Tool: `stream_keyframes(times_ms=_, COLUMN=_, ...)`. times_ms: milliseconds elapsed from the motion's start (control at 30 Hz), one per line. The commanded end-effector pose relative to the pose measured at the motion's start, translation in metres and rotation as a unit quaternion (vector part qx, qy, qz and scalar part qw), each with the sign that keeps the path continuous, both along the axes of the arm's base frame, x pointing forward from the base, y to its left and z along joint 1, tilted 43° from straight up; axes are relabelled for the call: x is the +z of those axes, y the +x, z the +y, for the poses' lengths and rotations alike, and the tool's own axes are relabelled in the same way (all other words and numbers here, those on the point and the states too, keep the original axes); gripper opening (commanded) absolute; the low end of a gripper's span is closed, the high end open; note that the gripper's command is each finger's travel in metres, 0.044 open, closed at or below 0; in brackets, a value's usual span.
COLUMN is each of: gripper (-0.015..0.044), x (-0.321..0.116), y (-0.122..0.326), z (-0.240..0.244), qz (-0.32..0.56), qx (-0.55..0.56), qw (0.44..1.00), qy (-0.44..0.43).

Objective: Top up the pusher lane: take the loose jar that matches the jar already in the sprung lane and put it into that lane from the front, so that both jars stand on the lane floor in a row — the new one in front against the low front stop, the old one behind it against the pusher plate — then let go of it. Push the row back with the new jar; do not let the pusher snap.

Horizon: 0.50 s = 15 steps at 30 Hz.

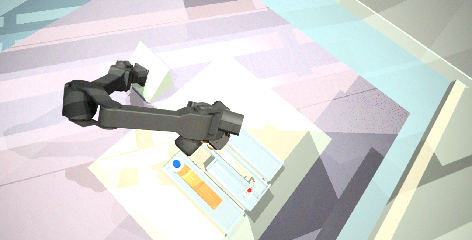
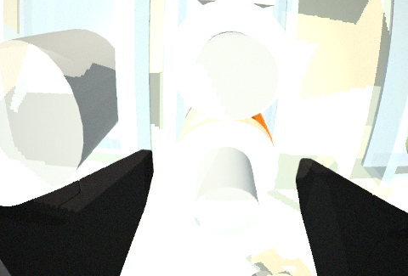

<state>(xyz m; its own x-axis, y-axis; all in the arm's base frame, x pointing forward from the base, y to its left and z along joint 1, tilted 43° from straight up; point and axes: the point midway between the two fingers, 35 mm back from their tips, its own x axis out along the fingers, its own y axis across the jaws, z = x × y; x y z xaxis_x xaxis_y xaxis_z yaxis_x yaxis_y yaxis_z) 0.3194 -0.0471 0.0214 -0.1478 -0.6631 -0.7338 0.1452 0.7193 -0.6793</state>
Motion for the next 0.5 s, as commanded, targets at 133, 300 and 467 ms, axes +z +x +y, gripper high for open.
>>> stream_keyframes(times_ms=133, gripper=0.0275, x=0.007, y=0.001, z=0.008, qz=-0.004, qx=0.000, qw=1.000, qy=0.002)
stream_keyframes(times_ms=300, gripper=0.0275, x=0.007, y=-0.011, z=0.012, qz=-0.004, qx=0.001, qw=1.000, qy=0.003)
stream_keyframes(times_ms=467, gripper=0.0275, x=0.008, y=-0.028, z=0.016, qz=-0.003, qx=0.001, qw=1.000, qy=0.003)
